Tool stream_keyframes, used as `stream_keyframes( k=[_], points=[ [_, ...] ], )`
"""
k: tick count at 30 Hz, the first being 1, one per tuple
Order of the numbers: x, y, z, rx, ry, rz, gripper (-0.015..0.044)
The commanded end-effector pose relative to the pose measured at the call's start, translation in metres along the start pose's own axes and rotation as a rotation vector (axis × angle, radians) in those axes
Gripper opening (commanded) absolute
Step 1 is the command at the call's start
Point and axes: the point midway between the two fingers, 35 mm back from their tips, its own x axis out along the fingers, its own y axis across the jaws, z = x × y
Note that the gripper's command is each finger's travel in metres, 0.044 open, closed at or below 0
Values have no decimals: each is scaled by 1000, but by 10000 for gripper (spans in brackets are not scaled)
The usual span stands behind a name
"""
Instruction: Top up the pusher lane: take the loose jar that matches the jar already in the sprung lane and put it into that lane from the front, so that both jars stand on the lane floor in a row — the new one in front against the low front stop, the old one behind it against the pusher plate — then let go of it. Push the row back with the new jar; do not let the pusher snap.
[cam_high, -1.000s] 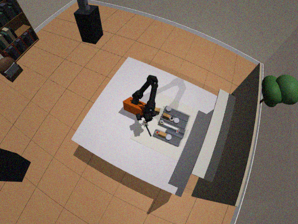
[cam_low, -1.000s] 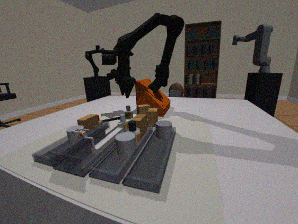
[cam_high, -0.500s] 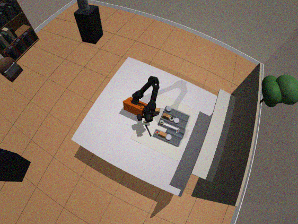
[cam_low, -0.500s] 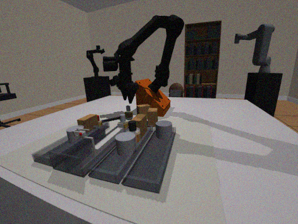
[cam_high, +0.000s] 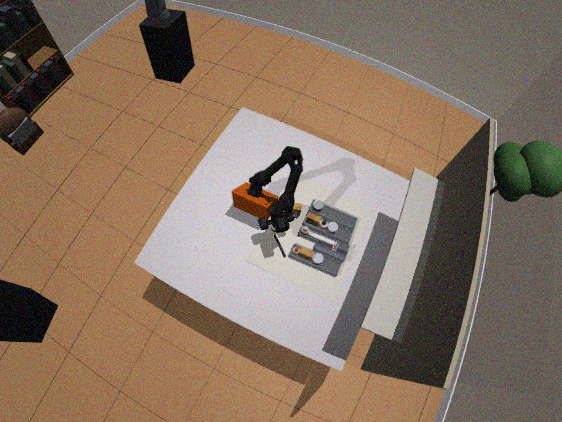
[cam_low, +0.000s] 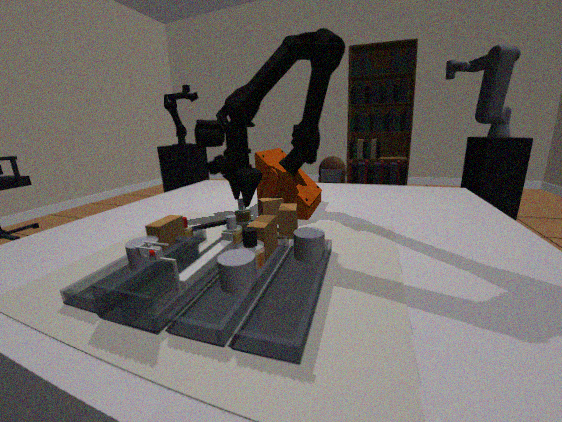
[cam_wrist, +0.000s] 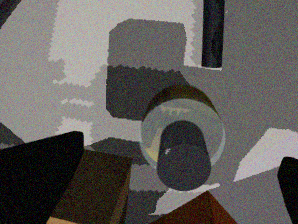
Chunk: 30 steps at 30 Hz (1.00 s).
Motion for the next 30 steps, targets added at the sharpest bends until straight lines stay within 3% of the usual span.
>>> stream_keyframes(
  k=[1, 19, 29, 30],
  points=[
    [7, 0, -1, 9, 4, 4, 440],
    [33, 0, -1, 8, 6, 5, 440],
    [33, 0, -1, 8, 6, 5, 177],
    [33, 0, -1, 8, 6, 5, 171]
  ],
)
